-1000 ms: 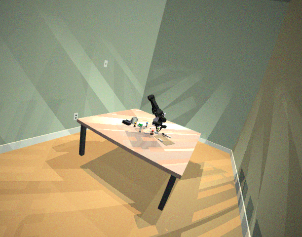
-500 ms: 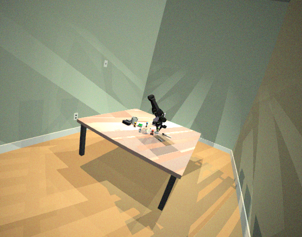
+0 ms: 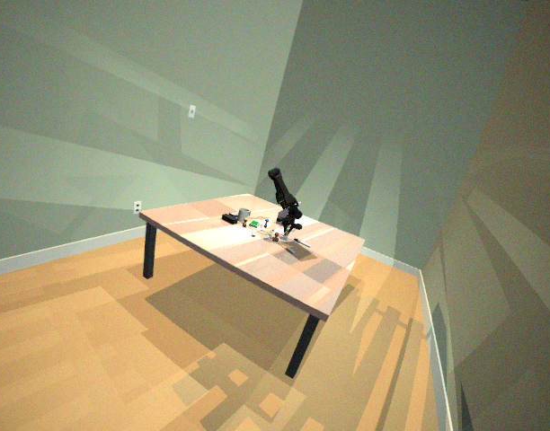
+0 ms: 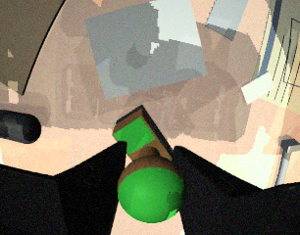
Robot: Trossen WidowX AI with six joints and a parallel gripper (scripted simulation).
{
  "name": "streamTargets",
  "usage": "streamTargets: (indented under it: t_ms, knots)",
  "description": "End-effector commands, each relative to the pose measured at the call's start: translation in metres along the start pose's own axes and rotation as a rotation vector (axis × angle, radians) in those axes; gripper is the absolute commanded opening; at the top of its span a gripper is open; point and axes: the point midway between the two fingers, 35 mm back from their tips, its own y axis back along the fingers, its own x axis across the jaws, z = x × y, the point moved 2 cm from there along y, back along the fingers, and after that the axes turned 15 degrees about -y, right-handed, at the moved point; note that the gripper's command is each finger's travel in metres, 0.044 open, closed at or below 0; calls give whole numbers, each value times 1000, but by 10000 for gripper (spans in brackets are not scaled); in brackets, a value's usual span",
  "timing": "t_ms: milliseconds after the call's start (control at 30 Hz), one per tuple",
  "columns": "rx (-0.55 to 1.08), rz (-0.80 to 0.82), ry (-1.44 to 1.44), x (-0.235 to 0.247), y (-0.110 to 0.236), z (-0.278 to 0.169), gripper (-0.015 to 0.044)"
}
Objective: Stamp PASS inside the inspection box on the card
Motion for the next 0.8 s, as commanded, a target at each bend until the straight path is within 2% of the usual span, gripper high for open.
streamTargets:
  t_ms: [0,767]
  knots:
    - [1,4,-4,1,2,1,0]
    - [1,4,-3,2,13,1,0]
